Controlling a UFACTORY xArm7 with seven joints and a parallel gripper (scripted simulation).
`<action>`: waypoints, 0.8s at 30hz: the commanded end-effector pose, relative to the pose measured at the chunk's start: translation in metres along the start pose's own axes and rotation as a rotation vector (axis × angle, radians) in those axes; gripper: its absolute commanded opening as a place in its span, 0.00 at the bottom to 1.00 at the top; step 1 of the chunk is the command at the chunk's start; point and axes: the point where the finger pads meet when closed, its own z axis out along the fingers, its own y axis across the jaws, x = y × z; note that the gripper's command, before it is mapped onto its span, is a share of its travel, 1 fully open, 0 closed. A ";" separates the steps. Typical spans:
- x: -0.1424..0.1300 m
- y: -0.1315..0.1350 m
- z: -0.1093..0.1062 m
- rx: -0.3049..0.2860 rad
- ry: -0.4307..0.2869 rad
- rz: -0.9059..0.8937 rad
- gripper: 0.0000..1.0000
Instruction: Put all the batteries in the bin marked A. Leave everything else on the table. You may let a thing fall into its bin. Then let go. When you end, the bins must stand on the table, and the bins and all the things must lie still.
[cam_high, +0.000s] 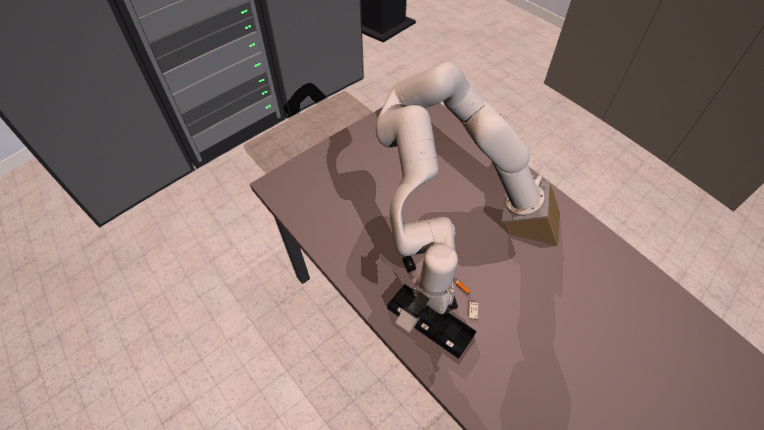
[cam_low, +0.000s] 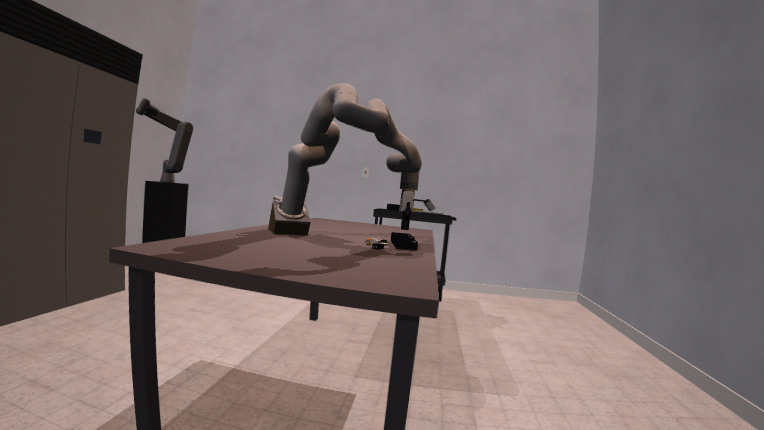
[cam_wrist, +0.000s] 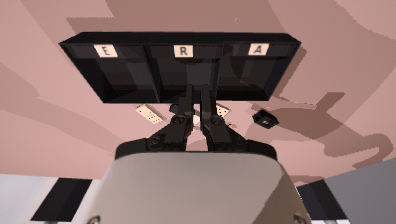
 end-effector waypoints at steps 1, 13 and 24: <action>0.001 -0.016 -0.001 -0.001 0.003 0.001 0.07; 0.001 -0.016 0.020 -0.001 0.003 0.001 0.07; 0.001 -0.016 0.044 -0.001 0.003 0.001 0.07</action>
